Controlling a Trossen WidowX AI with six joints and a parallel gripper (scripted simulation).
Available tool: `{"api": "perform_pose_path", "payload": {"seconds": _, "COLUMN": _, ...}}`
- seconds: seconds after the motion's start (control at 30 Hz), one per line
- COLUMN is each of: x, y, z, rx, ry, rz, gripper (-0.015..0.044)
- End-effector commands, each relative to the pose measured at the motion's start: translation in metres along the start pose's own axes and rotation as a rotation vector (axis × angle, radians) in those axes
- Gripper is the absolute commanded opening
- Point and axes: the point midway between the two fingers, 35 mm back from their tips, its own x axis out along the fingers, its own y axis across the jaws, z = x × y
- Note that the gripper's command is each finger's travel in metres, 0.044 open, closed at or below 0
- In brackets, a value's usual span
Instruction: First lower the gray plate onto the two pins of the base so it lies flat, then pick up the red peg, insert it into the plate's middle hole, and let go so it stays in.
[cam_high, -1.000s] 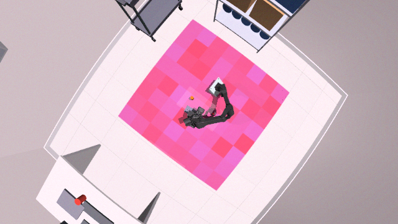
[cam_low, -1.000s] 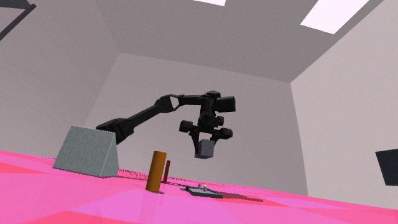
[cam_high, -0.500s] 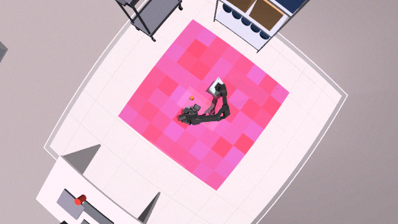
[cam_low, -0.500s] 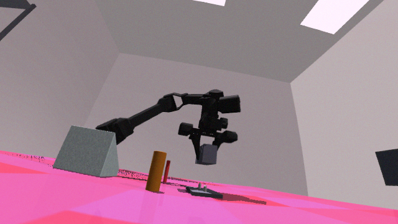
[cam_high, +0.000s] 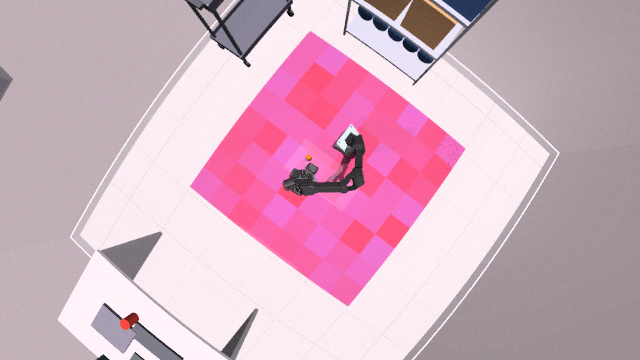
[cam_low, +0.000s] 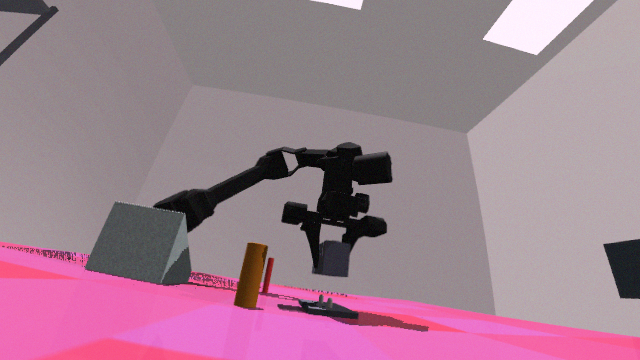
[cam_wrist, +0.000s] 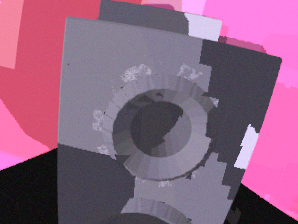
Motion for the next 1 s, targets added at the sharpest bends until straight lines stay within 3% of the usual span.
{"api": "perform_pose_path", "payload": {"seconds": 0.0, "x": 0.001, "y": 0.000, "z": 0.001, "rx": -0.006, "ry": -0.002, "rz": -0.001, "gripper": 0.0000}}
{"api": "perform_pose_path", "payload": {"seconds": 0.97, "x": 0.020, "y": -0.001, "z": 0.002, "rx": -0.006, "ry": -0.002, "rz": -0.001, "gripper": 0.0000}}
